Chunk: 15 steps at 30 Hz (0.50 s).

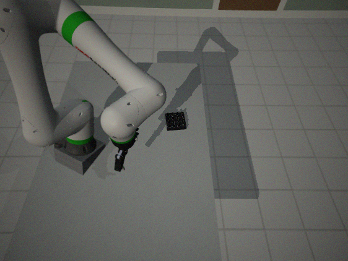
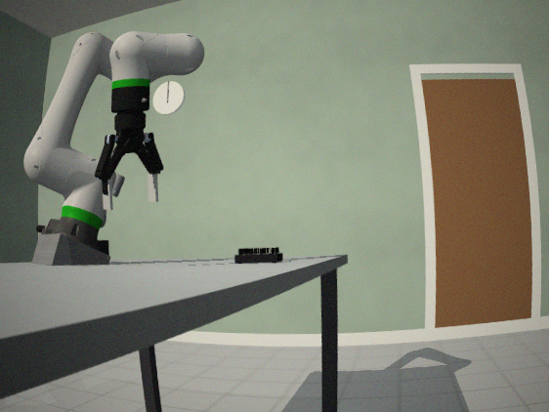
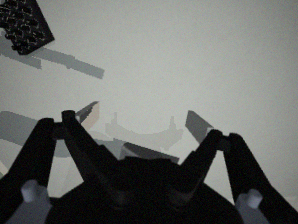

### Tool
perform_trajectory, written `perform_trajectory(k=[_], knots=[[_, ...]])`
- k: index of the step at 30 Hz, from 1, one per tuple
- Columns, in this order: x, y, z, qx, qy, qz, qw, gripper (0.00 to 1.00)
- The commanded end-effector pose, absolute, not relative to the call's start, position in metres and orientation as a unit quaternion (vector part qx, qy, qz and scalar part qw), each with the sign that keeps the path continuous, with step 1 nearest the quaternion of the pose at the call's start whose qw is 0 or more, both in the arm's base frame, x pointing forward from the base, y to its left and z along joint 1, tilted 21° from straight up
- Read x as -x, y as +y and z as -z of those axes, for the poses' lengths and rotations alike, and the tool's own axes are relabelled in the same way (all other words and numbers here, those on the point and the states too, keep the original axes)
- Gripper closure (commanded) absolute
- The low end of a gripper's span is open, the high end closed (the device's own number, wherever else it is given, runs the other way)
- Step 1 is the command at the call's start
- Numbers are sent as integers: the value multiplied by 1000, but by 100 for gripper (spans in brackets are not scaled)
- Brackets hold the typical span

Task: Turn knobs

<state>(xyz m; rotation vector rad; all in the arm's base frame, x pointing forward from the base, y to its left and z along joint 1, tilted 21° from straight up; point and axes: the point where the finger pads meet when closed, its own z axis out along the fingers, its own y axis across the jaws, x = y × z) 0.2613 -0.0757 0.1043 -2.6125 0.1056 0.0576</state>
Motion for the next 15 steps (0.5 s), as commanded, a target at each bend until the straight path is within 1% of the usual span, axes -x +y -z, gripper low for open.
perform_trajectory(k=[1,3,8,10,11,15], knots=[[-282,-61,-106,971,26,-25,236,0],[-298,-46,-108,975,14,-25,219,0],[-318,-24,-112,980,0,-21,200,0],[-318,-24,-112,980,0,-21,200,0],[-329,-10,-114,982,-9,-18,190,0],[-342,11,-119,984,-20,-11,178,0]])
